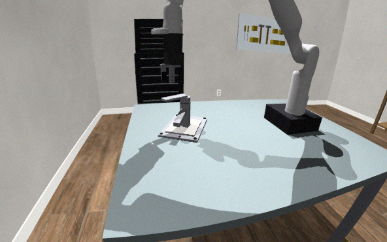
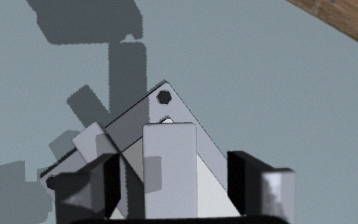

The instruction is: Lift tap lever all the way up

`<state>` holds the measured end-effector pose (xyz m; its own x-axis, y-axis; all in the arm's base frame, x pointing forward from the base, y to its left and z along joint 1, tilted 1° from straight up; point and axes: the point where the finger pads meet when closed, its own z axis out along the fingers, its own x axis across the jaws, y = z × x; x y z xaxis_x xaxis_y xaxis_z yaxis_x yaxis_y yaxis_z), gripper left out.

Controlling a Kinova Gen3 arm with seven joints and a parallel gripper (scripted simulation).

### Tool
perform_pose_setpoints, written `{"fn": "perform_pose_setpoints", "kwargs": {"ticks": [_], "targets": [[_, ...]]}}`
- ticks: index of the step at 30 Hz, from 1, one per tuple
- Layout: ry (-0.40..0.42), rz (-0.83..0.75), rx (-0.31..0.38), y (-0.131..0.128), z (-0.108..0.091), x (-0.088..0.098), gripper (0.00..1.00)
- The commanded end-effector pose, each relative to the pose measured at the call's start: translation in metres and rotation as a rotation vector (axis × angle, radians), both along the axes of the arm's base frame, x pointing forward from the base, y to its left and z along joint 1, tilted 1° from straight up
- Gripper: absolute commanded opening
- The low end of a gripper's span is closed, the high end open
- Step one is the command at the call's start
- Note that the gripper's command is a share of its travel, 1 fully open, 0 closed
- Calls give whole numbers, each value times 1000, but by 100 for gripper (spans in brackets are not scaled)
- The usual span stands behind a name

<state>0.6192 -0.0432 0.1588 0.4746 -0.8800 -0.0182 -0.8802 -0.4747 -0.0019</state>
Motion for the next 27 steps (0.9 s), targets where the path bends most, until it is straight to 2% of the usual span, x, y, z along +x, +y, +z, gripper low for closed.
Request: {"fn": "perform_pose_setpoints", "kwargs": {"ticks": [1, 19, 27], "targets": [[-2, 0, 0, 0, 1, 0, 100], [-4, 4, -1, 1, -11, 0, 100], [-4, 4, -1, 1, -24, 0, 100]]}}
